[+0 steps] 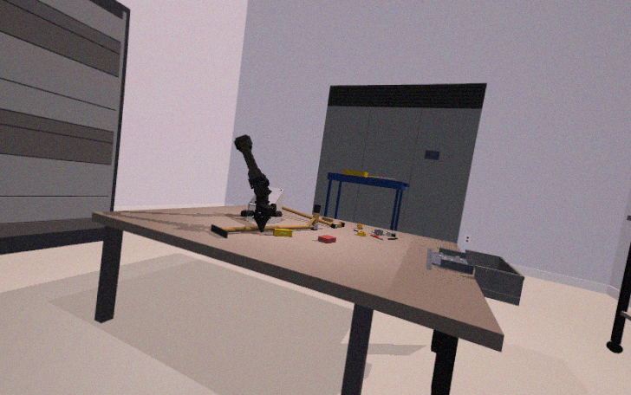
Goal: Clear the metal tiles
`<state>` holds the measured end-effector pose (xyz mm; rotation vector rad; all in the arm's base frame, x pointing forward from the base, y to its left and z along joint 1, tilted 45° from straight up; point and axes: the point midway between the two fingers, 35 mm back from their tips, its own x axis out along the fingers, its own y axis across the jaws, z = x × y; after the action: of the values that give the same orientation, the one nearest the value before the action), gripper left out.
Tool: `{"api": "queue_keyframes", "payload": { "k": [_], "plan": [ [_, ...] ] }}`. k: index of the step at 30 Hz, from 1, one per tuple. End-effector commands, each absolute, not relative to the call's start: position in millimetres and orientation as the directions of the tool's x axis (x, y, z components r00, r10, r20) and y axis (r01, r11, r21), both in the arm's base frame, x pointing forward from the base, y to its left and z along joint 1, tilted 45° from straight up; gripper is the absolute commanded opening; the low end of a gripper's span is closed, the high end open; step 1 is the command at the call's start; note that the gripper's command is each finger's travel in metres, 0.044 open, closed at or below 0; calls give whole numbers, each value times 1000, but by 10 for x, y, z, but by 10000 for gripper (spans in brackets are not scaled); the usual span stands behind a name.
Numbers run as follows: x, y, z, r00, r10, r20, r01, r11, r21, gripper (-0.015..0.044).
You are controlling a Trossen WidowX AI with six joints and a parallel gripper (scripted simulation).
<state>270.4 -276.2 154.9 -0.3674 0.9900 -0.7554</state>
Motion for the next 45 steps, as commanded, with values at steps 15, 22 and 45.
{"api": "queue_keyframes", "payload": {
  "k": [15, 22, 45],
  "plan": [
    [2382, -2764, 1491, 317, -730, -606, 405, 682, -609, 0],
    [2438, -2690, 1547, 330, -721, -610, 405, 691, -598, 0],
    [2330, -2095, 2149, 331, -720, -610, 403, 692, -599, 0]
  ]
}}
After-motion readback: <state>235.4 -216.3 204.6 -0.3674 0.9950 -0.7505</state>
